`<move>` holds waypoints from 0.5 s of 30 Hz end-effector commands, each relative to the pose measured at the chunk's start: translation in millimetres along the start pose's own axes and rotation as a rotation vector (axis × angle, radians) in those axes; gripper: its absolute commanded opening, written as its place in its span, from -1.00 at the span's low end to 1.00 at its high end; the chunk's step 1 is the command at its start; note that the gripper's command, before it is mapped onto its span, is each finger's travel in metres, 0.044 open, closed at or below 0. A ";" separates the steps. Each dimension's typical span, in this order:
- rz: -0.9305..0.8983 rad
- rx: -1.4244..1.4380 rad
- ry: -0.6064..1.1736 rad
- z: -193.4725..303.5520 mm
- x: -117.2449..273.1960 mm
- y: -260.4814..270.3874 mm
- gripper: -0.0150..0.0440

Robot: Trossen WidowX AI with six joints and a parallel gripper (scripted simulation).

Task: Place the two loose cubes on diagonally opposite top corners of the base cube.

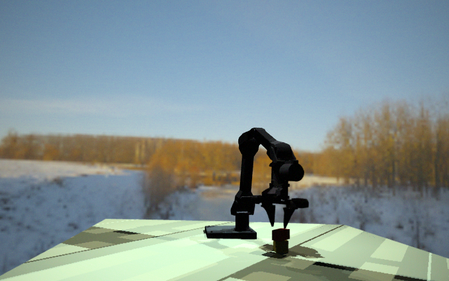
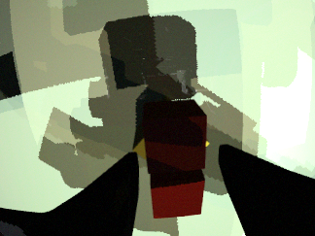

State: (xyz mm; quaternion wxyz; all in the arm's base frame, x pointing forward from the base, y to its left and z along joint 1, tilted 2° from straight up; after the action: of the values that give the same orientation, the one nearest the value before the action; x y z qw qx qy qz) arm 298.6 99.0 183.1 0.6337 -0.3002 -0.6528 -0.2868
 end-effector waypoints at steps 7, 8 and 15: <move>-0.008 -0.002 -0.003 0.2 15.7 -0.2 0.20; -0.008 -0.002 -0.003 0.2 17.0 -0.3 0.20; -0.008 -0.002 -0.003 0.2 26.3 -0.3 0.20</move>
State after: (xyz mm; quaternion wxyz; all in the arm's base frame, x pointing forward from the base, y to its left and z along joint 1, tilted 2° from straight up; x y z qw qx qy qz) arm 298.3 99.5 202.7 0.6337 -0.2993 -0.6533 -0.2864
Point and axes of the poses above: the point midway between the two fingers, 35 mm back from their tips, its own x axis back along the fingers, its own y axis across the jaws, z = x × y, the point moved 9 cm from there along x, back along the fingers, and after that the axes turned 12 degrees about -x, right-handed, at the moved point
